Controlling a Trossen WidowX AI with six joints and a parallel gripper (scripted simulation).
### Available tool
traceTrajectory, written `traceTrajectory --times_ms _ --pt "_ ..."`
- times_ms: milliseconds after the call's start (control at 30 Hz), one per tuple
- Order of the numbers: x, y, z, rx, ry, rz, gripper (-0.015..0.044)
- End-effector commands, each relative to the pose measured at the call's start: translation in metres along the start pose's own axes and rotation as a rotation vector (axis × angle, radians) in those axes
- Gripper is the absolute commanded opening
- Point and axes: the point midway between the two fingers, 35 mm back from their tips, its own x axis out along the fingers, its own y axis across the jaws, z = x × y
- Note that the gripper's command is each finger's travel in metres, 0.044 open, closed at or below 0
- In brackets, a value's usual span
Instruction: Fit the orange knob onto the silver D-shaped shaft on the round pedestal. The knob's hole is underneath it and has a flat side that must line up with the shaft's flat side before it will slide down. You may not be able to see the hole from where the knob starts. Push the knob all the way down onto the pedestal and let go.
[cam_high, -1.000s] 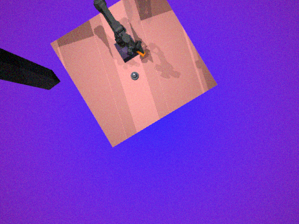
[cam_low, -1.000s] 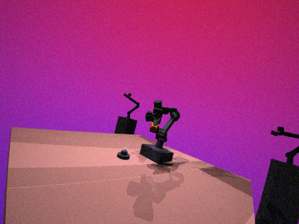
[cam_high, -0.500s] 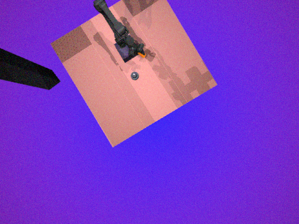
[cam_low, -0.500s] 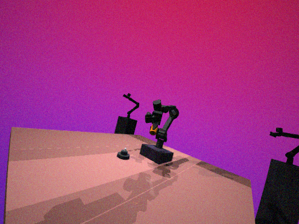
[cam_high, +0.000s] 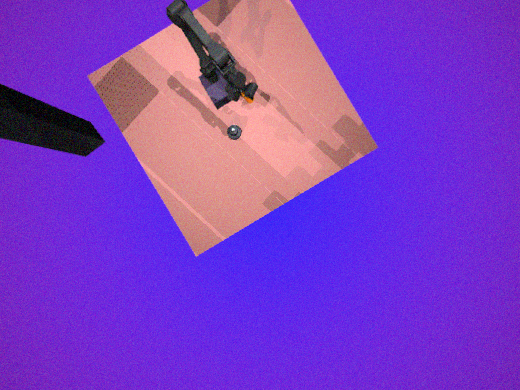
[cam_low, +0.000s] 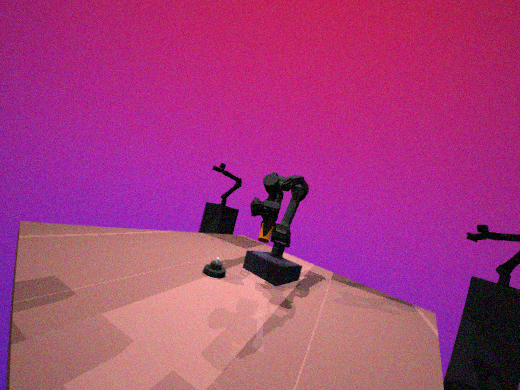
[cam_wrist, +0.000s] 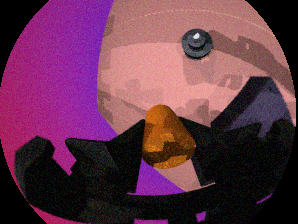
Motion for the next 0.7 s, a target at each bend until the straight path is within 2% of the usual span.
traceTrajectory --times_ms 0,667 --pt "0.006 0.002 0.001 -0.004 -0.006 -0.079 0.0000" --pt "0.037 -0.005 0.001 -0.003 -0.007 -0.449 0.0000"
